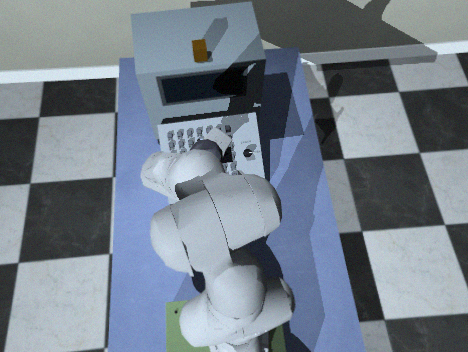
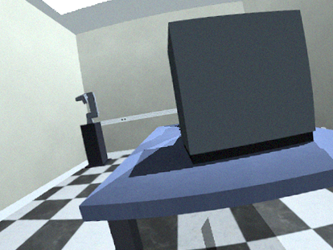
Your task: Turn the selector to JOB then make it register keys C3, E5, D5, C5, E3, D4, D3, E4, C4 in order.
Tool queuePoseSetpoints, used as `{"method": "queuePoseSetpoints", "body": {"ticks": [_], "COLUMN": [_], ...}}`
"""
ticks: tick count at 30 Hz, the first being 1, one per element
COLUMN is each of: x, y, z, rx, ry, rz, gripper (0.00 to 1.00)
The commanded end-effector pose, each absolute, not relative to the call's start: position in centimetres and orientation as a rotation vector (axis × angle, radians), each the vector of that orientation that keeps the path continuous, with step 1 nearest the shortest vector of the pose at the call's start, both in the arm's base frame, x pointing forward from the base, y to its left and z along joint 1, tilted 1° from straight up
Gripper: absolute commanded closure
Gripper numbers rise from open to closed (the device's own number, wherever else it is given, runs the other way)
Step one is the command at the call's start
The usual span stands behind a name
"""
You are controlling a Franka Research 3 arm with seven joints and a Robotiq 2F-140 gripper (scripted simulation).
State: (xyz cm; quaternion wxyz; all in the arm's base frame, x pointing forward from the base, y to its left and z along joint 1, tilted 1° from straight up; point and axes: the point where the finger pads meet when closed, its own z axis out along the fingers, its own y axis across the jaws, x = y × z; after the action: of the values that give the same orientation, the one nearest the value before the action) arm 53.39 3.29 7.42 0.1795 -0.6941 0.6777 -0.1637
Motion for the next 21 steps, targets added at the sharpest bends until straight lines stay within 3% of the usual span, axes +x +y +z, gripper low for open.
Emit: {"method": "queuePoseSetpoints", "body": {"ticks": [1, 21], "x": [53.6, 56.4], "y": [3.4, 3.5], "z": [7.6, 8.9], "rx": [-1.962, -1.962], "ry": [1.934, 1.934], "rz": [-0.455, -0.455], "gripper": [0.9, 0.9]}}
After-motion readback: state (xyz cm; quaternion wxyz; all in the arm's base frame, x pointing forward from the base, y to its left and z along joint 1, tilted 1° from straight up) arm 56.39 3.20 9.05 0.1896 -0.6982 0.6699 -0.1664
